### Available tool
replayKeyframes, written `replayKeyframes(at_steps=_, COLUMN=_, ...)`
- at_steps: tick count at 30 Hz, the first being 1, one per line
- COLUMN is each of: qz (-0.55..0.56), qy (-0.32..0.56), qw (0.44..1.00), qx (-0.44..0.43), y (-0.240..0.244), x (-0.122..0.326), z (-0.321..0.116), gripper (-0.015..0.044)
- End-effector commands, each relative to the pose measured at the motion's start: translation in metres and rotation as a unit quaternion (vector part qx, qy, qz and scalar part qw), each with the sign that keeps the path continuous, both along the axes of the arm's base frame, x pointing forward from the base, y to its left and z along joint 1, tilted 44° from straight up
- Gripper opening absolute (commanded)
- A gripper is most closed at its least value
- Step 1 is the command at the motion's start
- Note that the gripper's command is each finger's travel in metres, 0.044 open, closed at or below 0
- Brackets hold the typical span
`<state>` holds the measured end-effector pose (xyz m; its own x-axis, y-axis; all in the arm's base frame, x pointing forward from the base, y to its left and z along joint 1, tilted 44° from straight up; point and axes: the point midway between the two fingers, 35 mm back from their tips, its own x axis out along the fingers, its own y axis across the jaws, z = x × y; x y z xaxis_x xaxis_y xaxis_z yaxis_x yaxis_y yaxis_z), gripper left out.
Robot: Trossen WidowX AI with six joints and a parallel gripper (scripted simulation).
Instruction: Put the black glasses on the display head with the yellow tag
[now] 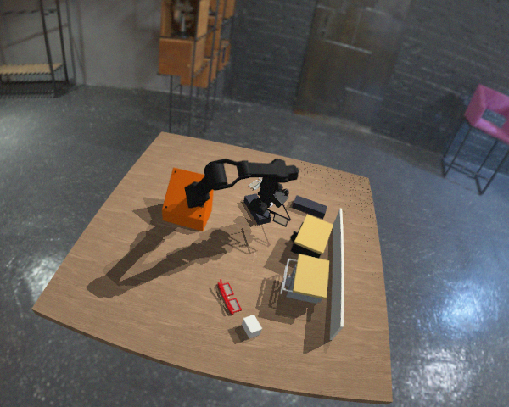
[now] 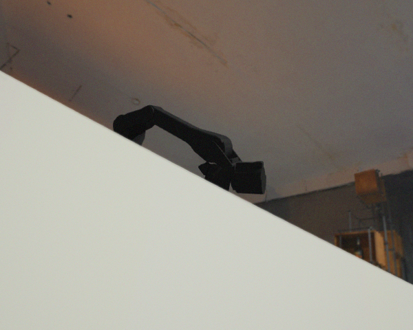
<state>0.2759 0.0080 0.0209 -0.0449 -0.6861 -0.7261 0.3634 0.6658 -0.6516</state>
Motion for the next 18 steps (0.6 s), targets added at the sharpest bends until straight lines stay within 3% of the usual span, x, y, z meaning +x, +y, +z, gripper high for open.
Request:
replayKeyframes(at_steps=1, qz=0.002, qy=0.002, qw=1.0, qx=0.005, y=0.016, x=0.0, z=-0.011, gripper=0.0)
replayKeyframes(at_steps=18, qz=0.003, qy=0.002, qw=1.0, qx=0.012, y=0.098, x=-0.018, z=-0.081, gripper=0.0)
